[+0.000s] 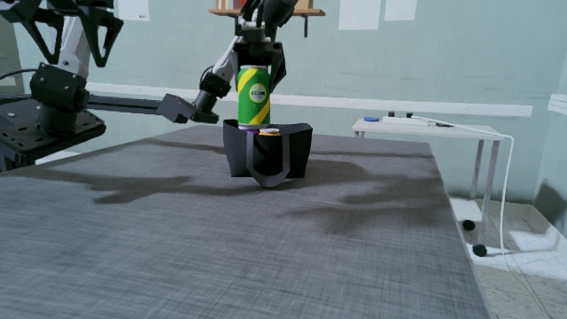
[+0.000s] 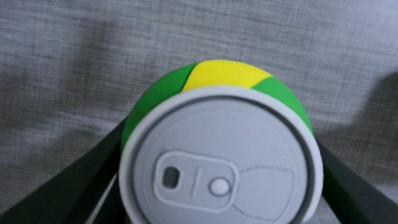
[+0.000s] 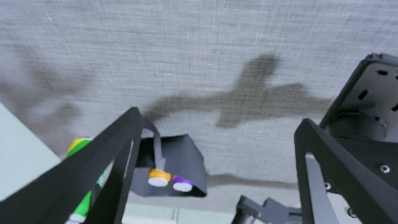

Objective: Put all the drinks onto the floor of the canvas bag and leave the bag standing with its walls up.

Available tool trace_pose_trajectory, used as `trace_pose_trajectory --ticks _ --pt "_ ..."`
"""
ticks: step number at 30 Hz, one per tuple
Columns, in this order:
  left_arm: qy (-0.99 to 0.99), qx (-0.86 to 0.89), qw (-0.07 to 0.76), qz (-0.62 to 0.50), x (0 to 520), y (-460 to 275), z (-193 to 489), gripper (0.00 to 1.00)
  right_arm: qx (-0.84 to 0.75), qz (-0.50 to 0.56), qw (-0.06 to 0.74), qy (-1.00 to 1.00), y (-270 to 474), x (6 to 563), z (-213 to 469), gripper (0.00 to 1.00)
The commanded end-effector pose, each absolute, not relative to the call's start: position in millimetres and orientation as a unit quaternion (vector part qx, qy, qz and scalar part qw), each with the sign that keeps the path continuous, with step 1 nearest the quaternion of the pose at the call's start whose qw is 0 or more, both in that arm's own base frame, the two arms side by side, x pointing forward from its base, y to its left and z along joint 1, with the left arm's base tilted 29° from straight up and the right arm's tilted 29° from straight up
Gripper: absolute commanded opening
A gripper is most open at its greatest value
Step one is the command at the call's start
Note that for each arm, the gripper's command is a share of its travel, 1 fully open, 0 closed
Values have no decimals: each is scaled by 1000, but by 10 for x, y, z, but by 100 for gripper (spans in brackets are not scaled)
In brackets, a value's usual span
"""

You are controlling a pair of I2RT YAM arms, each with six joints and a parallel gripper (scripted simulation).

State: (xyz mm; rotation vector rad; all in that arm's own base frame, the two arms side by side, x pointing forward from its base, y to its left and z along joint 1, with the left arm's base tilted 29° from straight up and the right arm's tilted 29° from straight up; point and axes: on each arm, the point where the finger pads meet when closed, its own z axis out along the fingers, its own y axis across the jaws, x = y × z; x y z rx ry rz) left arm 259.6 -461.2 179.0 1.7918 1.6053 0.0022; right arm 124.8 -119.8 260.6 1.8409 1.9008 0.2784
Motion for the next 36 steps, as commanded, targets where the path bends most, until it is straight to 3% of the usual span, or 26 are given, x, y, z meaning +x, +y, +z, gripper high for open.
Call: trace_pose_trajectory --ticks 1,7,8,21,25,26,30,31,36 --pt "581 676 451 -48 2465 -4923 2458 70 666 104 244 697 -1159 1247 2644 86" --pt "582 676 449 -47 2469 -4929 2433 70 666 104 244 697 -1159 1247 2644 86" --pt "599 680 422 -31 2599 -4685 2177 70 666 104 244 697 -1159 1247 2644 86" --pt "603 681 415 -25 2599 -4306 2286 70 666 104 244 697 -1159 1247 2644 86" --pt "609 702 367 -16 2471 -4082 2077 70 666 104 244 697 -1159 1247 2644 86" --pt "599 689 408 -26 2500 -4242 2239 70 666 104 244 697 -1159 1247 2644 86" --pt "604 686 404 -21 2578 -4090 2173 70 666 104 244 697 -1159 1247 2644 86" --pt "614 700 363 -11 2510 -3934 2028 70 666 104 244 697 -1159 1247 2644 86" --pt "607 692 392 -16 2562 -3911 2182 70 666 104 244 697 -1159 1247 2644 86"
